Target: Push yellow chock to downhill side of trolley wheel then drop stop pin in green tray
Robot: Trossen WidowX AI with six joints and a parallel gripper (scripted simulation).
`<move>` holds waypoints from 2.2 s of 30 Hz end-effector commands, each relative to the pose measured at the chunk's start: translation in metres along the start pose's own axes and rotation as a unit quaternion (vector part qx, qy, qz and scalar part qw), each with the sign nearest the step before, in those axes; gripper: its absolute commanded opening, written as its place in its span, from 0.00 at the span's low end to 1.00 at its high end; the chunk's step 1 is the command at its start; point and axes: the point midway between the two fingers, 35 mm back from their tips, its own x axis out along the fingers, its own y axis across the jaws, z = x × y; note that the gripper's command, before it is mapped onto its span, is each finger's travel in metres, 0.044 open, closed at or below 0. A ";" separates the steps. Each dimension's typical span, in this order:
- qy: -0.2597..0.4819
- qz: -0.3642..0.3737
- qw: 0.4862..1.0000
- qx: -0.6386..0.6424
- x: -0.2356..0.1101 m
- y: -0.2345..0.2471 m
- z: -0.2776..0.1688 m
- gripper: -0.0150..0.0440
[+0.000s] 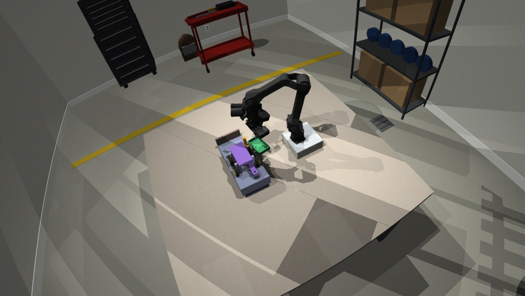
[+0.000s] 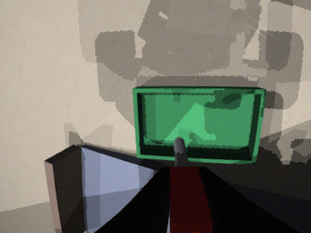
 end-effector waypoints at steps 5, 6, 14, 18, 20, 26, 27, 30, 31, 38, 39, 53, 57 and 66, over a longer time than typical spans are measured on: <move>0.001 0.027 1.000 0.003 0.025 0.009 0.000 0.25; 0.001 0.028 1.000 0.003 0.028 0.010 0.000 0.25; 0.001 0.029 1.000 0.003 0.047 0.019 0.001 0.25; 0.001 0.029 1.000 0.003 0.047 0.018 0.001 0.39; 0.001 0.029 1.000 0.003 0.048 0.017 0.001 0.48; 0.001 0.028 1.000 0.003 0.048 0.012 0.001 0.58; 0.001 0.028 1.000 0.003 0.049 0.011 0.001 0.58; 0.001 0.028 1.000 0.003 0.049 0.009 0.001 0.58; 0.001 0.028 1.000 0.003 0.049 0.008 0.001 0.58; 0.001 0.028 1.000 0.003 0.051 0.003 0.000 0.58; 0.001 0.028 1.000 0.003 0.051 0.002 0.000 0.58; 0.001 0.028 1.000 0.003 0.055 -0.008 0.000 0.58; 0.001 0.027 1.000 0.003 0.056 -0.011 0.000 0.58; 0.001 0.027 1.000 0.003 0.059 -0.017 0.000 0.58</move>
